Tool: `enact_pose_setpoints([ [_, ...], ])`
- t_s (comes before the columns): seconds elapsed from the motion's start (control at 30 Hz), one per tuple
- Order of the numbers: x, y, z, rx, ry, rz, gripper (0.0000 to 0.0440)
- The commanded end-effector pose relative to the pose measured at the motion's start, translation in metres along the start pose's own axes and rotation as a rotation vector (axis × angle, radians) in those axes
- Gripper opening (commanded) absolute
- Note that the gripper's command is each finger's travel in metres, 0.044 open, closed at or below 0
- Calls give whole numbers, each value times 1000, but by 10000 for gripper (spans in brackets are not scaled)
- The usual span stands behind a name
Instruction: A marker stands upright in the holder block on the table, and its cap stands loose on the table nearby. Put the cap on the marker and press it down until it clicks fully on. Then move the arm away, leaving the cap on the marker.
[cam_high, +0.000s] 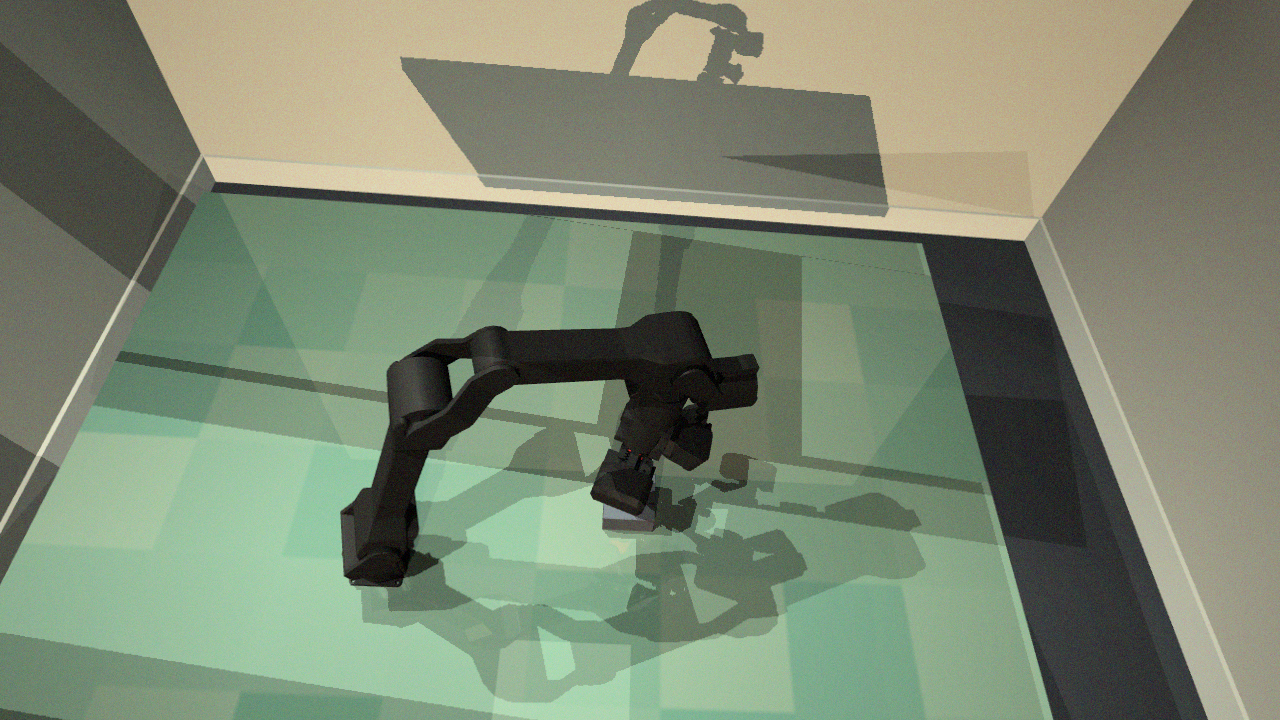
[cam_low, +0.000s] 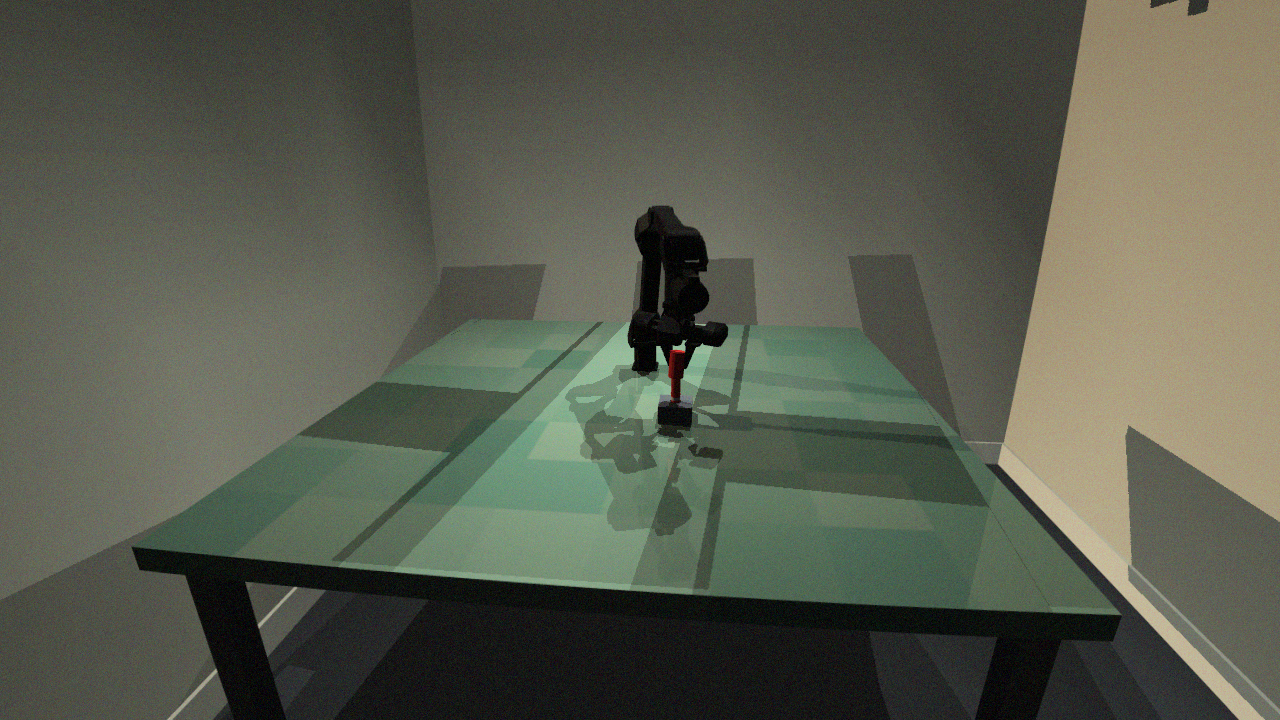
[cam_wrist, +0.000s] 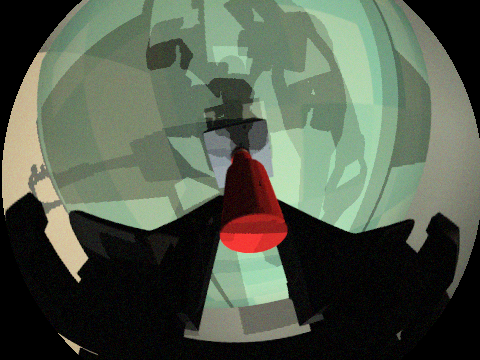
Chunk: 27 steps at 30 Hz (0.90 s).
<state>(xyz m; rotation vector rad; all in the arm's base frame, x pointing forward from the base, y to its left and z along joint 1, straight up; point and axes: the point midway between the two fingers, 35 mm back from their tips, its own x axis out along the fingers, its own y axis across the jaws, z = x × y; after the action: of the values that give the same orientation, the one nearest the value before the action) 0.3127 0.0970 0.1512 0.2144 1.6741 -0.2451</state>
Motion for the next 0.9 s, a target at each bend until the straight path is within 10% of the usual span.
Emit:
enact_pose_setpoints([
  [0.0, 11, -1, 1, -15, 13, -8, 0],
  [0.43, 47, 0, 2, -77, 42, -7, 1],
  [0.57, 55, -2, 4, -90, 42, -18, 106],
  [0.87, 65, -4, 3, -141, 38, -28, 121],
])
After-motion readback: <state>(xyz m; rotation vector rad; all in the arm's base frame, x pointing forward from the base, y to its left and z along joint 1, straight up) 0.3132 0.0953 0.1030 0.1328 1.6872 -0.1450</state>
